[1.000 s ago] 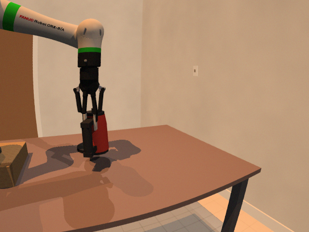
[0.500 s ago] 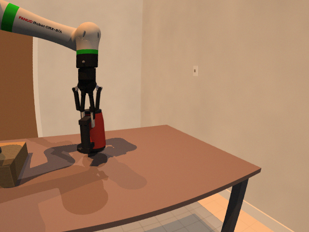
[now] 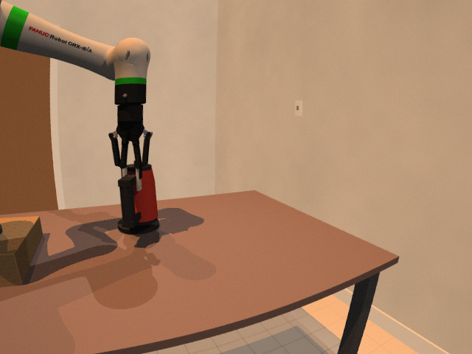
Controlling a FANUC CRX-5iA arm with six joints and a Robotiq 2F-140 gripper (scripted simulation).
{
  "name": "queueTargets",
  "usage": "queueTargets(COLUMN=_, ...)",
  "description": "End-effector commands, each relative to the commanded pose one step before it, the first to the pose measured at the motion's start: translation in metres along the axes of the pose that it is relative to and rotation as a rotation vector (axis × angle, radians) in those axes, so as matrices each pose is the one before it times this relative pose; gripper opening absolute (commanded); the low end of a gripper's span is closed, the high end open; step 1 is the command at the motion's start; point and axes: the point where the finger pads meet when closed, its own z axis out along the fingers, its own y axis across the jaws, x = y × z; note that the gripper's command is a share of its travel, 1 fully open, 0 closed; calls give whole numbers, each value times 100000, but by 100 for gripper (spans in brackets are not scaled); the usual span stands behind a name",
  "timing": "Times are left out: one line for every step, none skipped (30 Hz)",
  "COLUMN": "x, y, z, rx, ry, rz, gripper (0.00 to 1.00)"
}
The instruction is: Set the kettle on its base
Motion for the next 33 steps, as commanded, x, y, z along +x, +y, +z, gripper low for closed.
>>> queueTargets(x=-616, y=299, z=-23, rx=85, ry=28, rz=33, gripper=0)
queueTargets(x=-242, y=128, z=0, rx=0, ry=0, rz=0, gripper=0)
queueTargets(x=-235, y=127, z=0, rx=0, ry=0, rz=0, gripper=0)
queueTargets(x=-230, y=124, z=0, rx=0, ry=0, rz=0, gripper=0)
queueTargets(x=-226, y=119, z=0, rx=0, ry=0, rz=0, gripper=0)
queueTargets(x=-219, y=117, z=0, rx=0, ry=0, rz=0, gripper=0)
queueTargets(x=-213, y=115, z=0, rx=0, ry=0, rz=0, gripper=0)
queueTargets(x=-207, y=111, z=0, rx=0, ry=0, rz=0, gripper=0)
queueTargets(x=-202, y=107, z=0, rx=0, ry=0, rz=0, gripper=0)
queueTargets(x=-195, y=104, z=0, rx=0, ry=0, rz=0, gripper=0)
queueTargets(x=-188, y=101, z=0, rx=0, ry=0, rz=0, gripper=0)
queueTargets(x=-181, y=99, z=0, rx=0, ry=0, rz=0, gripper=0)
queueTargets(x=-177, y=93, z=0, rx=0, ry=0, rz=0, gripper=0)
queueTargets(x=-170, y=90, z=0, rx=0, ry=0, rz=0, gripper=0)
queueTargets(x=-163, y=87, z=0, rx=0, ry=0, rz=0, gripper=0)
queueTargets(x=-156, y=84, z=0, rx=0, ry=0, rz=0, gripper=0)
queueTargets(x=0, y=0, z=0, rx=0, ry=0, rz=0, gripper=0)
queueTargets(x=0, y=0, z=0, rx=0, ry=0, rz=0, gripper=0)
queueTargets(x=-149, y=81, z=0, rx=0, ry=0, rz=0, gripper=0)
queueTargets(x=-144, y=76, z=0, rx=0, ry=0, rz=0, gripper=0)
queueTargets(x=-137, y=72, z=0, rx=0, ry=0, rz=0, gripper=0)
queueTargets(x=-130, y=69, z=0, rx=0, ry=0, rz=0, gripper=0)
queueTargets(x=-123, y=66, z=0, rx=0, ry=0, rz=0, gripper=0)
queueTargets(x=-116, y=62, z=0, rx=0, ry=0, rz=0, gripper=0)
queueTargets(x=-109, y=59, z=0, rx=0, ry=0, rz=0, gripper=0)
queueTargets(x=-102, y=56, z=0, rx=0, ry=0, rz=0, gripper=0)
queueTargets(x=-97, y=51, z=0, rx=0, ry=0, rz=0, gripper=0)
queueTargets(x=-90, y=47, z=0, rx=0, ry=0, rz=0, gripper=0)
queueTargets(x=-84, y=44, z=0, rx=0, ry=0, rz=0, gripper=0)
queueTargets(x=-77, y=41, z=0, rx=0, ry=0, rz=0, gripper=0)
queueTargets(x=-71, y=38, z=0, rx=0, ry=0, rz=0, gripper=0)
queueTargets(x=-65, y=35, z=0, rx=0, ry=0, rz=0, gripper=0)
queueTargets(x=-59, y=32, z=0, rx=0, ry=0, rz=0, gripper=0)
